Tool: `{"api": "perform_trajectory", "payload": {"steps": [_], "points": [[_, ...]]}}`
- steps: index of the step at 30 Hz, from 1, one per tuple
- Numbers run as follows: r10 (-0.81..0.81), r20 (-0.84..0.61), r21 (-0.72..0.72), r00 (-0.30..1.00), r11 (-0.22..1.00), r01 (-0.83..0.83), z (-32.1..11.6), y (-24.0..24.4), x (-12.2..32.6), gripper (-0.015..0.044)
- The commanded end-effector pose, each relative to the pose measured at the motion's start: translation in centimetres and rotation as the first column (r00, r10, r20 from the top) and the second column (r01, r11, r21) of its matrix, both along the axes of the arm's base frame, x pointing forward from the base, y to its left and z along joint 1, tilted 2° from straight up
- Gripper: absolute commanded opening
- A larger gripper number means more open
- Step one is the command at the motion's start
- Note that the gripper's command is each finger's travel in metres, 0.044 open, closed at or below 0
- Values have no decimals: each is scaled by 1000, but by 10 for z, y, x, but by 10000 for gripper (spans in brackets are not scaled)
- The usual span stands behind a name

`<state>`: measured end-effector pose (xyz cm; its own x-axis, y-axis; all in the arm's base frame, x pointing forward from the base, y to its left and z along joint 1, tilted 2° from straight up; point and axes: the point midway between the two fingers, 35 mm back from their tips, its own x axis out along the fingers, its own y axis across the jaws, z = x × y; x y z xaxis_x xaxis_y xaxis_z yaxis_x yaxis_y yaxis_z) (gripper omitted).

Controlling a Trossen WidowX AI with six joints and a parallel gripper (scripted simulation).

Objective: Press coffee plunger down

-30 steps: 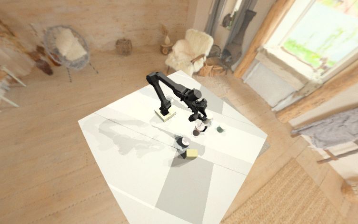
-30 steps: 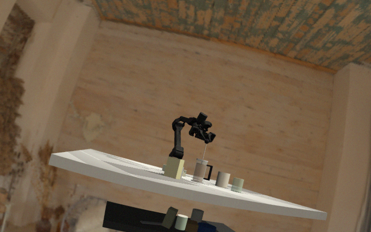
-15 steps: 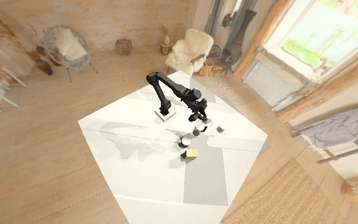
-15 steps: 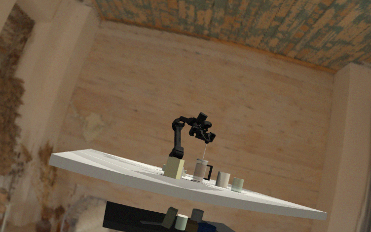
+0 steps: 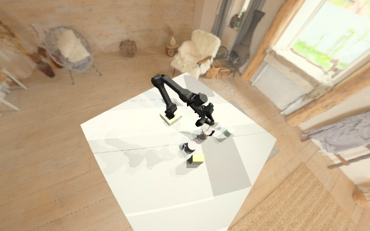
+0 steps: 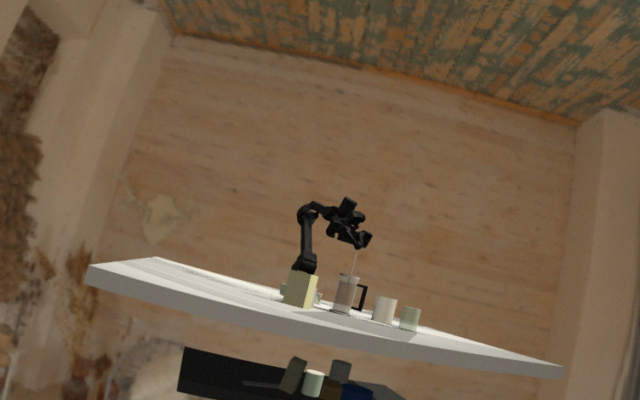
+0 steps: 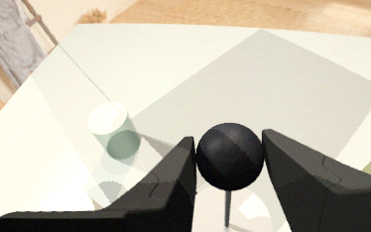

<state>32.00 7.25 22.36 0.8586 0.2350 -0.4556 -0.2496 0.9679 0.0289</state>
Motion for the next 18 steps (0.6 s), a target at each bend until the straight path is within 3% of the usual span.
{"api": "perform_trajectory", "payload": {"steps": [1,18], "points": [[-5,-46,-5,999,1000,5,-22,0,-1,126],[-5,-46,-5,999,1000,5,-50,2,2,126]]}}
